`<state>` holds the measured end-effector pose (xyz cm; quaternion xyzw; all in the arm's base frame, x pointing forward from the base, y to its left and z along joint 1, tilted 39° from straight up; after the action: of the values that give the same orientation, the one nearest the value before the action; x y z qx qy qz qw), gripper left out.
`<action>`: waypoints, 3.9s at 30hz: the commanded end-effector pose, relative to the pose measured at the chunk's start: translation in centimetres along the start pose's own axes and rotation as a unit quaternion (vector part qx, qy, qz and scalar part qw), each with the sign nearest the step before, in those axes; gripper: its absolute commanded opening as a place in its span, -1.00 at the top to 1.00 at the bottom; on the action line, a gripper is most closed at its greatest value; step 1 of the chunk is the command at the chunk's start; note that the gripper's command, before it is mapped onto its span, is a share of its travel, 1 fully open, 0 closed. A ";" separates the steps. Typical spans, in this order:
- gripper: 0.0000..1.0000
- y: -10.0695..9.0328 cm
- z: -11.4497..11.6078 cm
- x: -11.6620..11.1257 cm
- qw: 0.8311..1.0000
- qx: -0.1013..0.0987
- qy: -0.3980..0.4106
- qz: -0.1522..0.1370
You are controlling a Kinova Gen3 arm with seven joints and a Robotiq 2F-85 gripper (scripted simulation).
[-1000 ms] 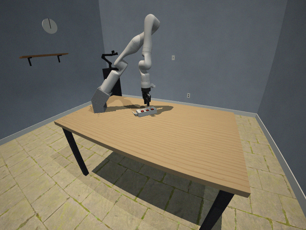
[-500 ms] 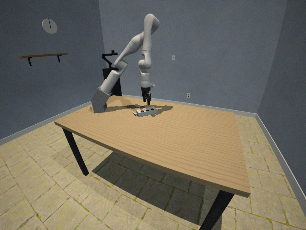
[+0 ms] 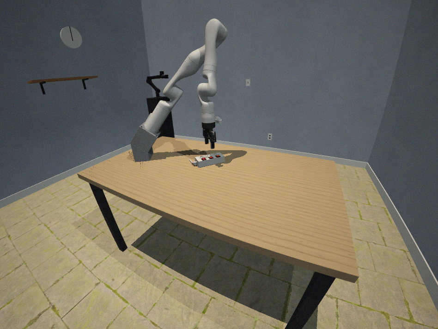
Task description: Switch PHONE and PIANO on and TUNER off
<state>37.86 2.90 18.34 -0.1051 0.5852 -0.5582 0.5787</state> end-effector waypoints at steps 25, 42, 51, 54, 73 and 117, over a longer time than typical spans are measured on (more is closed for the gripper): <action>-1.00 -5.1 0.3 0.0 1.000 0.005 -0.001 -0.002; -1.00 -7.8 0.3 0.0 1.000 0.005 -0.001 -0.002; -1.00 -8.2 0.3 0.0 1.000 0.005 -0.001 -0.002; -1.00 -8.2 0.3 0.0 1.000 0.005 -0.001 -0.002; -1.00 -8.2 0.3 0.0 1.000 0.005 -0.001 -0.002; -1.00 -8.2 0.3 0.0 1.000 0.005 -0.001 -0.002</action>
<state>33.77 -0.13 24.72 -0.1040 0.5820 -0.5619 0.5786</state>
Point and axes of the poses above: the point where the finger pads meet when closed, its own y axis out along the fingers, its own z axis across the jaws, x = y × z, the point moved 1 cm from there along -y, back along the fingers, and after that the axes turned 11 degrees about -y, right-handed, at the moved point
